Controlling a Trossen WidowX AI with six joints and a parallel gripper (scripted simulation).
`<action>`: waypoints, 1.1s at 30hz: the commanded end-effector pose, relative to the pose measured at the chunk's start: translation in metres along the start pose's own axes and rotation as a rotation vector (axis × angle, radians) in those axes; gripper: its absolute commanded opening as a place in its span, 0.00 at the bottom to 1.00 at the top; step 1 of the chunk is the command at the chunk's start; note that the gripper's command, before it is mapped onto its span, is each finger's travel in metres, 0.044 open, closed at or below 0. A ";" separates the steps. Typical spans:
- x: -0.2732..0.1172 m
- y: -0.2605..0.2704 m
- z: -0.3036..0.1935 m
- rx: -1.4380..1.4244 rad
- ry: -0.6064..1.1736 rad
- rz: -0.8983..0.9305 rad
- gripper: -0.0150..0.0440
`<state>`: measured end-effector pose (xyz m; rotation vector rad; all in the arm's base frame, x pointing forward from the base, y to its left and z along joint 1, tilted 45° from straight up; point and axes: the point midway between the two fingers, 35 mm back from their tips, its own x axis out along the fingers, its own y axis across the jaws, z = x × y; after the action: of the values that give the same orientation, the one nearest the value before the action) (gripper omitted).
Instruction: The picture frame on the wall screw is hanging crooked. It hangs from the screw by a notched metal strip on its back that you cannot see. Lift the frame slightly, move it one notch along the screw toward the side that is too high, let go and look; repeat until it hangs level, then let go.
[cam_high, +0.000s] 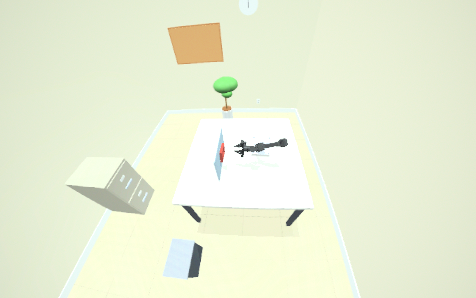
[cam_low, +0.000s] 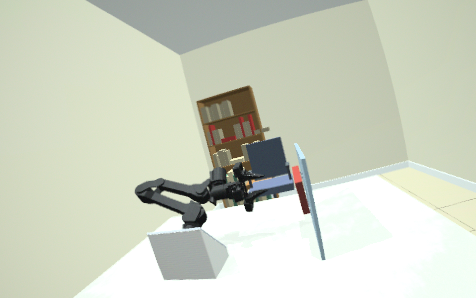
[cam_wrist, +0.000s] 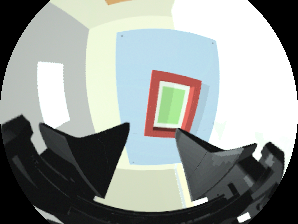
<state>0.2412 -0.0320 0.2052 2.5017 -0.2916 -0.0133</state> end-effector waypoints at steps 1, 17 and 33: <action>0.004 0.000 -0.002 -0.003 0.002 -0.004 0.69; 0.080 -0.001 0.000 -0.004 0.005 -0.002 0.69; 0.082 -0.001 0.000 -0.004 0.005 -0.002 0.69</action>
<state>0.3201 -0.0488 0.2094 2.4962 -0.2925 -0.0105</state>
